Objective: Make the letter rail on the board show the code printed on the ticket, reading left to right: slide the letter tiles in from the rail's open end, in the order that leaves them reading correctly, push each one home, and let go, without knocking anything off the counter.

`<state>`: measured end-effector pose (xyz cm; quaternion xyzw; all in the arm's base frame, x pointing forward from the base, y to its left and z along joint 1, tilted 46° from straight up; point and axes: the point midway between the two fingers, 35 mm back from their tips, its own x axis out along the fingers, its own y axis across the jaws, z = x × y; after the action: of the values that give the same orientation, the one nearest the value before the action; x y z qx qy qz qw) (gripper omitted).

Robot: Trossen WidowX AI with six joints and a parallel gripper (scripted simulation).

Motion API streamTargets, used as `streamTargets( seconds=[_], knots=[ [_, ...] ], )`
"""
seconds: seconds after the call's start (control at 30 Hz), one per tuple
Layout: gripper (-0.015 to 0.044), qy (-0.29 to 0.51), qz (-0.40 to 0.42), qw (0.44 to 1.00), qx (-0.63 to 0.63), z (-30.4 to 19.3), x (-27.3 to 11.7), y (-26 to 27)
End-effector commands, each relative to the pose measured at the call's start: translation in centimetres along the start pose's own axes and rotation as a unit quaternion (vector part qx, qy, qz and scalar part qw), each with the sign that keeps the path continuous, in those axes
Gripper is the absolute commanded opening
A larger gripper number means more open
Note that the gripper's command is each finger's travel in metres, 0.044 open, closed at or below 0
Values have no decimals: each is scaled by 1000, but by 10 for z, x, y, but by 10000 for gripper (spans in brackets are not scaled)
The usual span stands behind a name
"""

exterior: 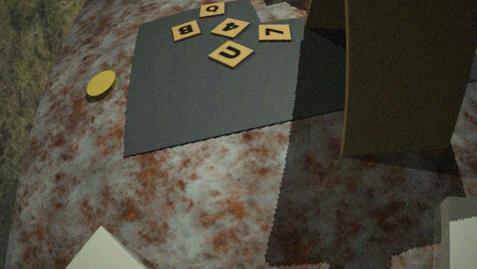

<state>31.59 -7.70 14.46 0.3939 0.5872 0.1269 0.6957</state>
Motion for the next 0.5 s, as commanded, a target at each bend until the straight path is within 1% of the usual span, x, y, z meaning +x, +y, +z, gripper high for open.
streamTargets(
  seconds=[0.0, 0.47],
  knots=[
    [0, 0, 0, 1000, 1, 2, 2, 0],
    [0, 0, 0, 1000, 0, 6, 7, 1]
  ],
)
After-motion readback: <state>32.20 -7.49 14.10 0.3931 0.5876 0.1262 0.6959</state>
